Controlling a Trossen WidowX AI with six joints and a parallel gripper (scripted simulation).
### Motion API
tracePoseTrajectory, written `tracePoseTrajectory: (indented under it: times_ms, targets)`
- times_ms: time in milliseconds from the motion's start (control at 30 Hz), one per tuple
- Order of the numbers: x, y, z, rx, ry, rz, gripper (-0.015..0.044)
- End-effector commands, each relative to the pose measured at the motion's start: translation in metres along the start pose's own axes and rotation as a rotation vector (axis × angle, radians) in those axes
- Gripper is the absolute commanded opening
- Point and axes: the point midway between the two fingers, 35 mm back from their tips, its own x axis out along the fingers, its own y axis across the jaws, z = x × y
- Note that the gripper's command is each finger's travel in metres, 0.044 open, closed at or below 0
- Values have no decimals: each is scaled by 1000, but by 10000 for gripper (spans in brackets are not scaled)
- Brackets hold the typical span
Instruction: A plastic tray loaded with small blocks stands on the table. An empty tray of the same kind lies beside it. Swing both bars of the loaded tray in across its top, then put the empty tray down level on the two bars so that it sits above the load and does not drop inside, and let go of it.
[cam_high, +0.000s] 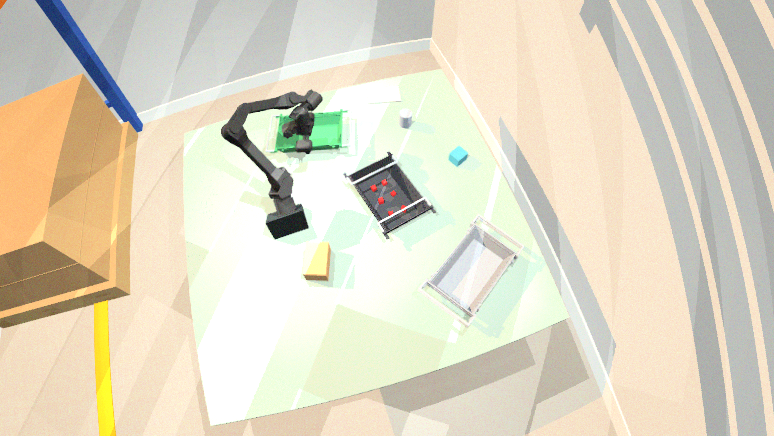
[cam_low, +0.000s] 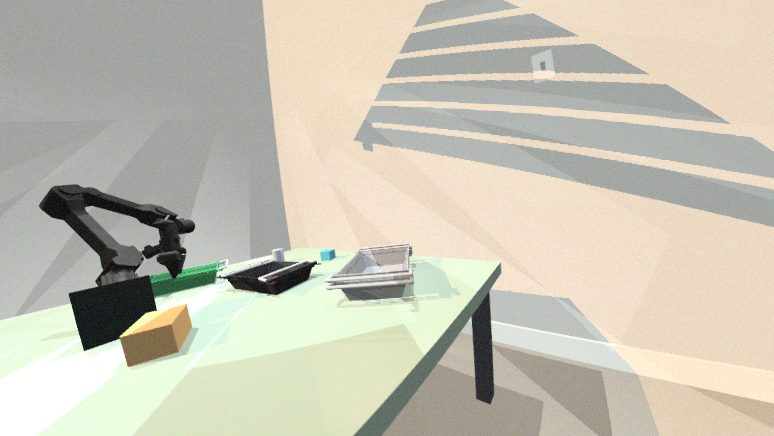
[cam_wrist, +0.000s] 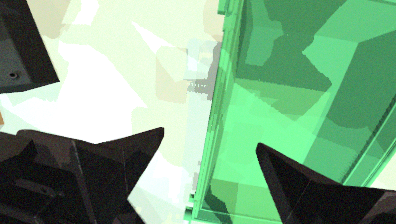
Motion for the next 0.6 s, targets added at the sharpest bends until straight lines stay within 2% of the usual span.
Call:
tracePoseTrajectory:
  times_ms: [0, 400, 567]
  targets:
    - [12, 2, 0, 7, -2, 6, 440]
    - [51, 2, 5, 10, -4, -5, 440]
    - [53, 2, 5, 11, -5, -6, 425]
